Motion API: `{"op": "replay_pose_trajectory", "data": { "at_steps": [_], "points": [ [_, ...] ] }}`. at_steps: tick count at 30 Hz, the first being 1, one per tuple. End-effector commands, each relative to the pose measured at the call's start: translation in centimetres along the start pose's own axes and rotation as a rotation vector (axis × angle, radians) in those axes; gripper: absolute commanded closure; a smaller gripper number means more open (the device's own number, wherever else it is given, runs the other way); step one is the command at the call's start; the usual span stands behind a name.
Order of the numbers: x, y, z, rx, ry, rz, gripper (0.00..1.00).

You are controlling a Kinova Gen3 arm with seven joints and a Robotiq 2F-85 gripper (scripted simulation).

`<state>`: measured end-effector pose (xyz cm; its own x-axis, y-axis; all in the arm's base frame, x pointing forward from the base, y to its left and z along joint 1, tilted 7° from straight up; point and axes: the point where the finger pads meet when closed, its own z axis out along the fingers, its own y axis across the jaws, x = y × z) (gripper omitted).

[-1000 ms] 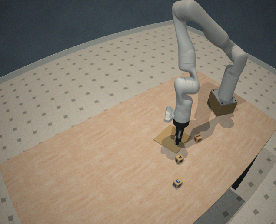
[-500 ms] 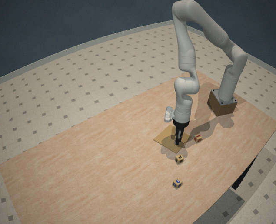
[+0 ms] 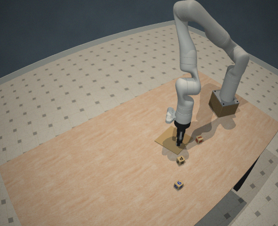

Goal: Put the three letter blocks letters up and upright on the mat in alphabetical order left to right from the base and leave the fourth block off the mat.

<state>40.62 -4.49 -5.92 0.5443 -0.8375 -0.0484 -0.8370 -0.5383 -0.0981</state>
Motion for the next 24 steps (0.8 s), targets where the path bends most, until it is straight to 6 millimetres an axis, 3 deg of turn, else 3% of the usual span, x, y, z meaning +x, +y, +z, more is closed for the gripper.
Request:
{"op": "replay_pose_trajectory", "data": {
  "at_steps": [1, 6, 24],
  "points": [
    [0.0, -0.3, 0.0, 0.005, 0.001, 0.006, 0.74],
    [0.0, -0.2, -1.0, 0.004, 0.001, 0.004, 0.74],
    [0.2, -0.3, -9.7, 0.007, 0.007, 0.007, 0.74]
  ]
}}
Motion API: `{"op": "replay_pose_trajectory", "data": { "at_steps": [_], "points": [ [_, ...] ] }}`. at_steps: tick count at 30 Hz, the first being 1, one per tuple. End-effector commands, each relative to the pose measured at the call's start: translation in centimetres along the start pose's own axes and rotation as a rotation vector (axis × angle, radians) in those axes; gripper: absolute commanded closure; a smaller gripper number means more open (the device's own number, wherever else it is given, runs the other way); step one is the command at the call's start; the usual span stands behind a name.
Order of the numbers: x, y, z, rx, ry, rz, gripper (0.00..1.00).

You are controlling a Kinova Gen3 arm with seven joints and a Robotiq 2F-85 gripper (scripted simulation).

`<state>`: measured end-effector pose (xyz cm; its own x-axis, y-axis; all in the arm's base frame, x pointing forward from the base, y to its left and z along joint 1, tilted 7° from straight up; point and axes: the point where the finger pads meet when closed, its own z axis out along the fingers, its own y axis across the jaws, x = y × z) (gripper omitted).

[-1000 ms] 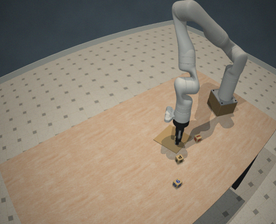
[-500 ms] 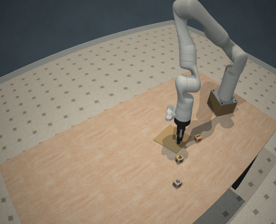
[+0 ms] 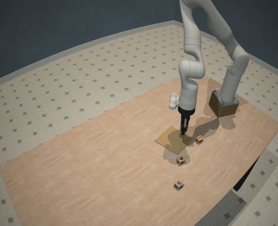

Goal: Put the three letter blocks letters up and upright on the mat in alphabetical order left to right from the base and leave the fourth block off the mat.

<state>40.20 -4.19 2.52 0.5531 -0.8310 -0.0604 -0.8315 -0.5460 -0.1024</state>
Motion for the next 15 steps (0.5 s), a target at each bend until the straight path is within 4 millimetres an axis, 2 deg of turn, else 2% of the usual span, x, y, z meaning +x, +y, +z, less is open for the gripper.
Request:
{"op": "replay_pose_trajectory", "data": {
  "at_steps": [1, 15],
  "points": [
    [1.1, 0.34, -1.58, 0.003, 0.02, 0.016, 0.74],
    [0.95, 0.51, -1.61, 0.001, 0.014, 0.022, 0.74]
  ]
}}
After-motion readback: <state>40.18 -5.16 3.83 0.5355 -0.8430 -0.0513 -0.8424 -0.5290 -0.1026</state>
